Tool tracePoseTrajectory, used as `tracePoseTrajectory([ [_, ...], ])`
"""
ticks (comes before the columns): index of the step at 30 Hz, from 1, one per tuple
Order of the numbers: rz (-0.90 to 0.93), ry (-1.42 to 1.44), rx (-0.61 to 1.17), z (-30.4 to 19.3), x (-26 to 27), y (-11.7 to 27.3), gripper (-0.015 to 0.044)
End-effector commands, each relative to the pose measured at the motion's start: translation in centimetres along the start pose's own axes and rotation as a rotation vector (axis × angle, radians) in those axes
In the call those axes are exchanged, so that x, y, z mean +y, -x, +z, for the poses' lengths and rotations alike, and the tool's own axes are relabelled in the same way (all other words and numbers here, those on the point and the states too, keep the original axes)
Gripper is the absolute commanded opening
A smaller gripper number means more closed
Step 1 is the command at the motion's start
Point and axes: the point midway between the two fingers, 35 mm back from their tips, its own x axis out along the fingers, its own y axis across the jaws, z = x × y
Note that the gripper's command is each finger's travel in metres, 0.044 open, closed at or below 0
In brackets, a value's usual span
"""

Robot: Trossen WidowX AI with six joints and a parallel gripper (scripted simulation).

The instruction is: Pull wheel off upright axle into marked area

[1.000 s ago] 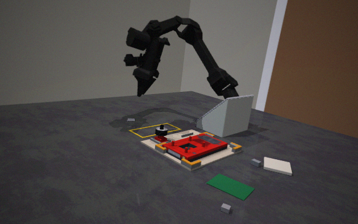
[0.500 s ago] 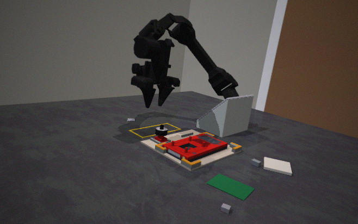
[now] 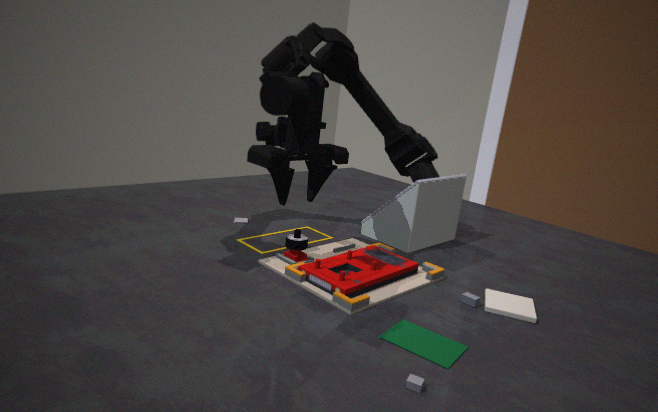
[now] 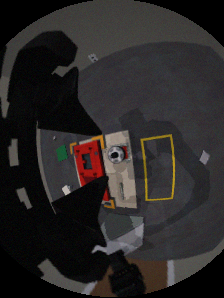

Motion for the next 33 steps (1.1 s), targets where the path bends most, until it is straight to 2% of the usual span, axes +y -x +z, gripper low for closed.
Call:
tracePoseTrajectory([
  [1, -0.005, -0.003, 0.003, -0.4, -0.4, -0.1, 0.0300],
  [6, -0.005, -0.003, 0.003, -0.6, -0.4, -0.5, 0.0300],
  [15, -0.004, -0.003, 0.000, -0.4, -0.6, -7.1, 0.0300],
  [19, -0.004, -0.003, -0.001, -0.3, -0.7, -7.5, 0.0300],
  [21, -0.016, -0.013, 0.003, -0.3, -0.7, -7.3, 0.0247],
  [33, -0.016, -0.013, 0.003, -0.3, -0.7, -7.3, 0.0168],
])
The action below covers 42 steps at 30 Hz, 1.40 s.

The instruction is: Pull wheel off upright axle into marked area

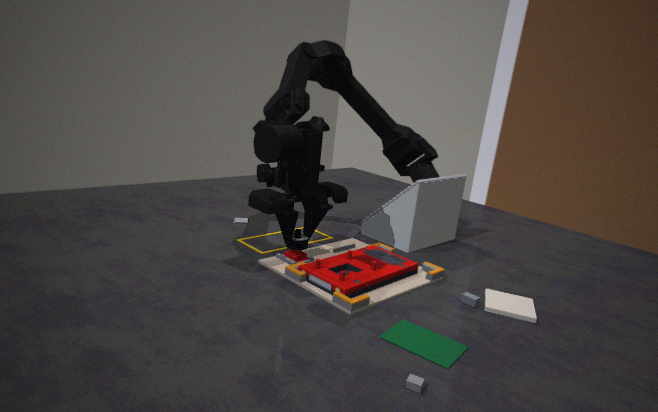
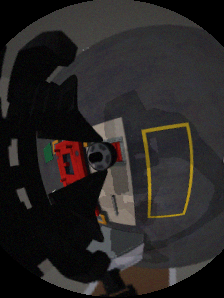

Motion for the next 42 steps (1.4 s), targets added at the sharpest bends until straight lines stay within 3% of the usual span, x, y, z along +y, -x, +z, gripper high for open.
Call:
tracePoseTrajectory([
  [1, -0.001, -0.003, 0.000, 0.0, 0.0, 0.0, 0.0141],
  [7, 0.000, -0.003, 0.000, 0.0, 0.0, 0.2, 0.0000],
  [42, 0.003, 0.000, 0.000, 0.0, 0.0, 1.3, 0.0000],
])
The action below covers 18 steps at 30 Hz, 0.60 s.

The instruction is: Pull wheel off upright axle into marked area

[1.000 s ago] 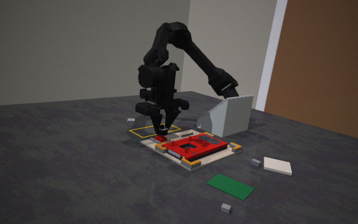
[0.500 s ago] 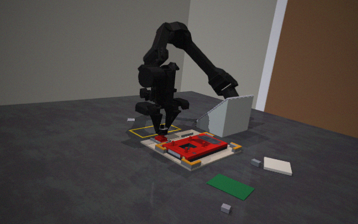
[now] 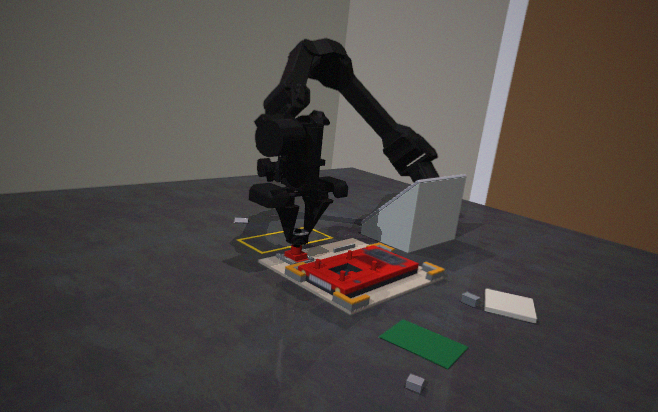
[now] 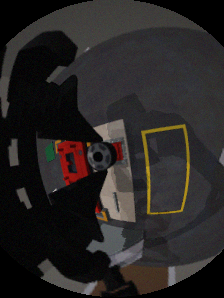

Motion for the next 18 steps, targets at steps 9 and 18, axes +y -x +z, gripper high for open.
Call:
tracePoseTrajectory([
  [9, 0.004, -0.004, 0.001, -0.08, 0.05, 0.55, 0.0000],
  [18, 0.005, -0.003, 0.001, -0.08, 0.05, 0.85, 0.0000],
])
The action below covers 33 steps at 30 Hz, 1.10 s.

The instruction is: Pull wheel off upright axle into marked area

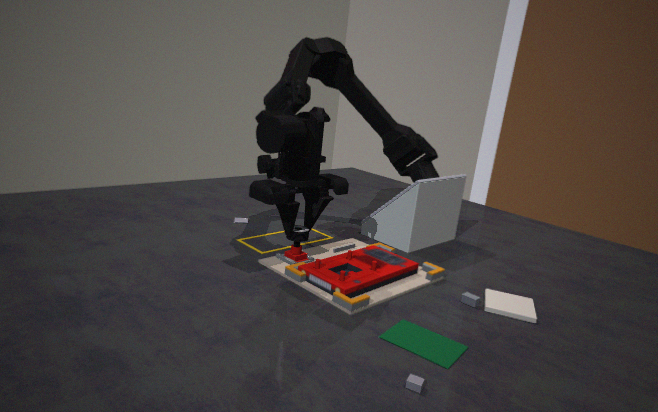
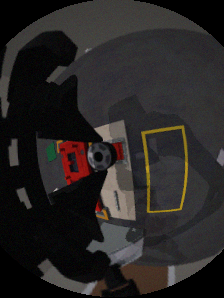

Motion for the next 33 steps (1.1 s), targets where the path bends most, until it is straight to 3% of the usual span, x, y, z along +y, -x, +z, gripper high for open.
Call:
tracePoseTrajectory([
  [1, 0.003, -0.005, 0.002, -0.1, 0.1, 0.3, 0.0000],
  [33, 0.006, -0.002, 0.002, -0.1, 0.0, 1.4, 0.0000],
])
